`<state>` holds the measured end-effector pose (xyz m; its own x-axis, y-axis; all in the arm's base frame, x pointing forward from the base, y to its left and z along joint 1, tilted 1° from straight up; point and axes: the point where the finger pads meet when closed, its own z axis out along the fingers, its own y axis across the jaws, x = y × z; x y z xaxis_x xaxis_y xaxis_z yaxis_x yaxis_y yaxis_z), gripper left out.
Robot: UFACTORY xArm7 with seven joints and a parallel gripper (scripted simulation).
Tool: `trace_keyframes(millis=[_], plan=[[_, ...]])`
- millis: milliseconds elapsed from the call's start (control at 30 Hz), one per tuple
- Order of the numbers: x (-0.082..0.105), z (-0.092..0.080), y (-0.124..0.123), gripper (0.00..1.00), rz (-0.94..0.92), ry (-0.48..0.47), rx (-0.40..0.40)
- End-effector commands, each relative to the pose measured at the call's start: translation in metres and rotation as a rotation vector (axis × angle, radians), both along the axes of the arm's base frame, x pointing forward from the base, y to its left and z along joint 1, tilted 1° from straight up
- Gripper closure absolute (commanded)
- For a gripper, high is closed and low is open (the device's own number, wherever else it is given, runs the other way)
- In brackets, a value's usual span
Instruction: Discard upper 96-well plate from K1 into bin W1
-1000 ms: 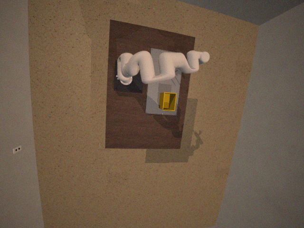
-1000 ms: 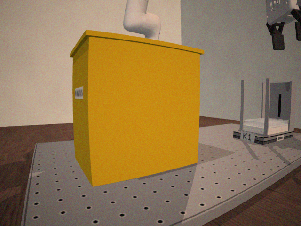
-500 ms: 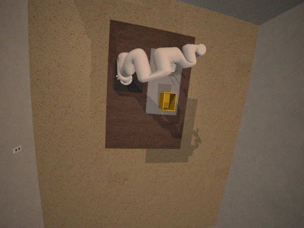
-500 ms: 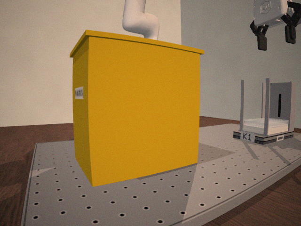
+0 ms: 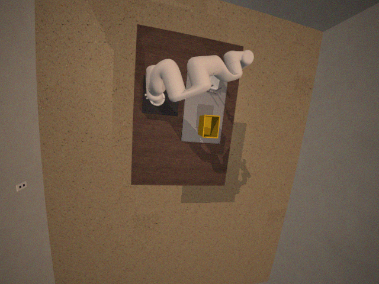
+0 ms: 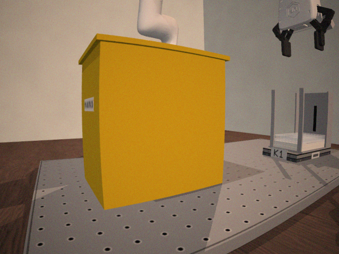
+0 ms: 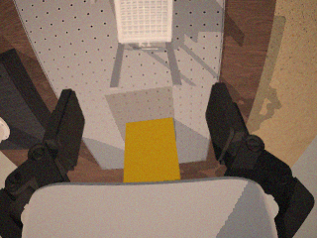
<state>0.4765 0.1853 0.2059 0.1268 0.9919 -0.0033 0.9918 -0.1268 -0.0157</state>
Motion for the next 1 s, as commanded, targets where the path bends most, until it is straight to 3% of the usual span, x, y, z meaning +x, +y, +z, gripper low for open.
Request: trace_keyframes(millis=[0, 967], plan=[[0.001, 0.002, 0.001, 0.00, 0.002, -0.005, 0.002], [0.000, -0.036, 0.001, 0.00, 0.002, -0.005, 0.002]])
